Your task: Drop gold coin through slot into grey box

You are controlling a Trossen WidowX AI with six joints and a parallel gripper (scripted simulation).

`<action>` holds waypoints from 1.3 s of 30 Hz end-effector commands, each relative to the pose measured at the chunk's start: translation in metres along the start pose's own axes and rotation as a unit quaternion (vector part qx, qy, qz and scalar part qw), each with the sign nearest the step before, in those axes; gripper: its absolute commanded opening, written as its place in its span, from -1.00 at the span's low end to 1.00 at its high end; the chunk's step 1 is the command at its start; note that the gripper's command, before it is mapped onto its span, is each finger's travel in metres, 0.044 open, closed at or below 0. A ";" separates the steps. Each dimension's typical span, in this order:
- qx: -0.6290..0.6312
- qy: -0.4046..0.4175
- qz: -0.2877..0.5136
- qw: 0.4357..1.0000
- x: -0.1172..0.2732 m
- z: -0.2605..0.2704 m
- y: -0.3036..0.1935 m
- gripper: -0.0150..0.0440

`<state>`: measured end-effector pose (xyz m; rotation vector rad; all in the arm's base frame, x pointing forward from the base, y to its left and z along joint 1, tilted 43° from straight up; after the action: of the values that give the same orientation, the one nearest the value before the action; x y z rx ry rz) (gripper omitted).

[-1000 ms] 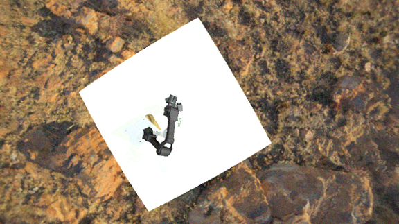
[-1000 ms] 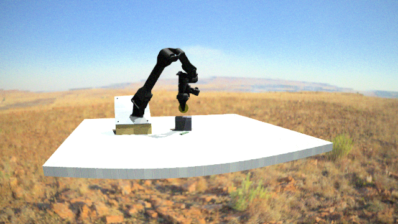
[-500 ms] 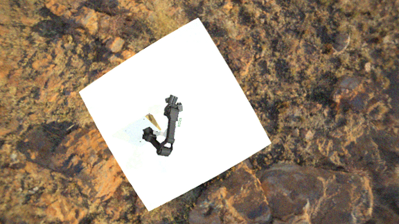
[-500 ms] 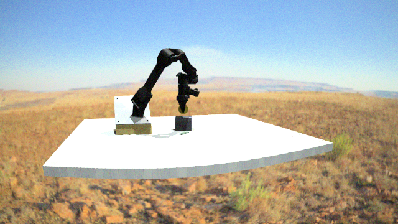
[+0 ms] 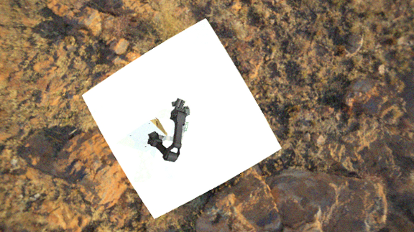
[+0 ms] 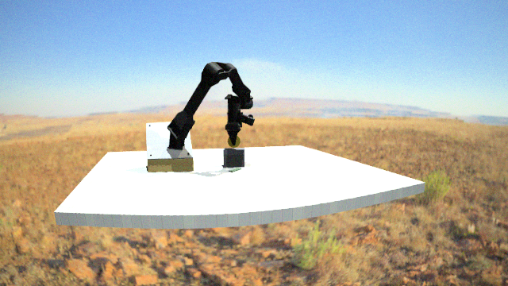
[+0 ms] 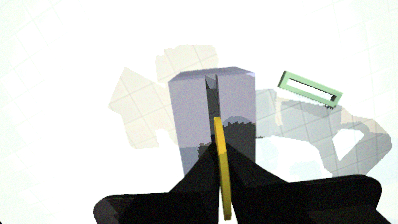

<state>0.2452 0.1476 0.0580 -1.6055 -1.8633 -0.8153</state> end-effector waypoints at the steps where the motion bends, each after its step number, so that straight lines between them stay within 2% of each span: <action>1: 0.002 -0.001 -0.001 1.000 -0.003 0.000 0.000 -0.49; 6: 0.002 -0.001 -0.001 1.000 -0.005 0.000 0.000 -0.49; 12: 0.000 0.000 0.000 1.000 -0.003 0.000 0.000 0.04; 21: 0.000 0.000 0.000 1.000 -0.003 0.000 0.000 0.05; 30: 0.001 0.000 0.000 1.000 0.017 0.000 0.000 0.85; 32: 0.002 -0.001 0.001 1.000 0.036 0.000 -0.001 1.00; 34: 0.004 -0.003 0.001 1.000 0.055 -0.001 -0.003 1.00; 39: 0.004 -0.004 0.001 1.000 0.057 -0.001 -0.004 1.00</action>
<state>0.2346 0.1810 0.0955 -1.5975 -1.8738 -0.7994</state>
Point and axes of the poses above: the point midway between the two fingers, 35 mm back from their tips, its own x axis back along the fingers, its own z axis across the jaws, y = z × x, the point moved 9 cm from there along x, back along the fingers, and after that the axes turned 12 degrees about x, right-handed, at the moved point
